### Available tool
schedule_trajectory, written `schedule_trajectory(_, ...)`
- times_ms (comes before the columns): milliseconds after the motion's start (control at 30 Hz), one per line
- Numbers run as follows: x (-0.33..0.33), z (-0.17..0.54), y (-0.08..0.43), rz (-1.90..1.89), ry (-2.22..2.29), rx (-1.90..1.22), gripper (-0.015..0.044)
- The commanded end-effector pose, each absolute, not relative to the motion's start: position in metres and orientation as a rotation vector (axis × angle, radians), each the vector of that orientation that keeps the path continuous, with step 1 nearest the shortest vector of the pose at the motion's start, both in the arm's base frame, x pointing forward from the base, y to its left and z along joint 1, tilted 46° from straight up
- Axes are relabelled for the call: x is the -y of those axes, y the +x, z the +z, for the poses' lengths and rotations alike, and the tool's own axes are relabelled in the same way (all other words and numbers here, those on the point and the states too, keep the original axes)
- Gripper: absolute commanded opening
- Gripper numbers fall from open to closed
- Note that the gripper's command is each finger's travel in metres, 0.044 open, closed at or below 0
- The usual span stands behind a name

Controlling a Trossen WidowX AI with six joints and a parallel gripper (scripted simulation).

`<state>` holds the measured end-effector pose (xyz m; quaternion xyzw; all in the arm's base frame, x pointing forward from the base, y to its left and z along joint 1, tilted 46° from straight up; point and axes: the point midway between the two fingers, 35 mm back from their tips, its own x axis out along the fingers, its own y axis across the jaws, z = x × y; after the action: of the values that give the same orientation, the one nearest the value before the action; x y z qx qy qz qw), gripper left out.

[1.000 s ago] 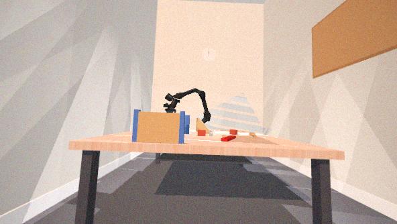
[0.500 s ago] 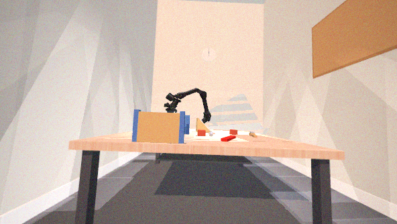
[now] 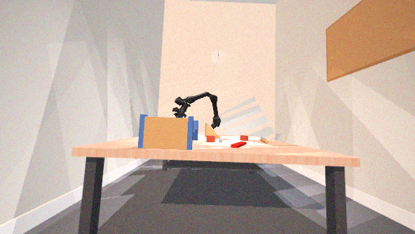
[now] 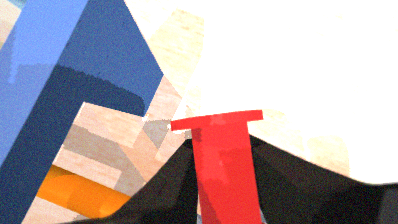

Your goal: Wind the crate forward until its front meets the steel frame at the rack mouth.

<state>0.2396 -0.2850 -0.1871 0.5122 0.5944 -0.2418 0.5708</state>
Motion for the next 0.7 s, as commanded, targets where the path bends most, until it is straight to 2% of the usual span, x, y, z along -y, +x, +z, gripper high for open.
schedule_trajectory(0,0.266,-0.176,0.257,-0.511,1.226,-1.393,0.0000)
schedule_trajectory(667,0.245,-0.157,0.269,-0.510,1.228,-1.394,0.0000)
